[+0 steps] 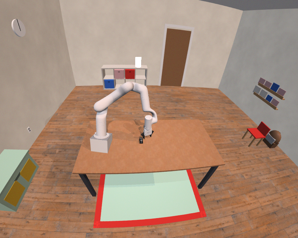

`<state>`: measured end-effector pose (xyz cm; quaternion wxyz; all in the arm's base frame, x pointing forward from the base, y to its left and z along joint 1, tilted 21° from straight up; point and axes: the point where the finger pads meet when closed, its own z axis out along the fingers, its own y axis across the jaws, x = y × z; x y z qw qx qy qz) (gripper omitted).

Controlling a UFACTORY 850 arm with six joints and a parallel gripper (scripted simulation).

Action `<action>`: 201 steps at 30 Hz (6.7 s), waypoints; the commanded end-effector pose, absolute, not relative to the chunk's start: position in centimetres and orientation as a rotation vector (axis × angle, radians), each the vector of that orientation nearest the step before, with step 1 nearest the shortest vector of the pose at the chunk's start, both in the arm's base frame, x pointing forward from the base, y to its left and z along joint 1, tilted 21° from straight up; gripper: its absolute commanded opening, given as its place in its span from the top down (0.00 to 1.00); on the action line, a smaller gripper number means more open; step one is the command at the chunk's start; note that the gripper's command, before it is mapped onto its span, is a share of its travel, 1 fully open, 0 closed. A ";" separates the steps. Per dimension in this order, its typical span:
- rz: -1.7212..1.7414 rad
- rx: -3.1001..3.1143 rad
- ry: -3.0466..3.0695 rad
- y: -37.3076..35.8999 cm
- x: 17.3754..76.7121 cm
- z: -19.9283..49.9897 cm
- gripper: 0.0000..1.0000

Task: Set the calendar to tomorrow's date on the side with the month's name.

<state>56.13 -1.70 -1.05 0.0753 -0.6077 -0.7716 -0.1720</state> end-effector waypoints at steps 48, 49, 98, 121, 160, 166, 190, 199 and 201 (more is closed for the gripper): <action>-0.354 -2.515 -1.319 -8.7 55.5 -3.2 0.00; -0.354 -2.515 -1.319 -8.7 55.5 -3.2 0.00; -0.354 -2.515 -1.319 -8.7 55.5 -3.2 0.00; -0.354 -2.515 -1.319 -8.7 55.5 -3.2 0.00; -0.233 -2.729 -0.613 -8.1 51.4 -3.5 0.00; -0.233 -2.729 -0.613 -8.0 50.5 -3.6 0.00; -0.143 -2.777 -0.107 -7.6 47.9 -3.9 0.00; -0.102 -2.771 0.113 -7.3 45.7 -4.1 0.00; -0.102 -2.771 0.113 -7.3 45.6 -4.1 0.00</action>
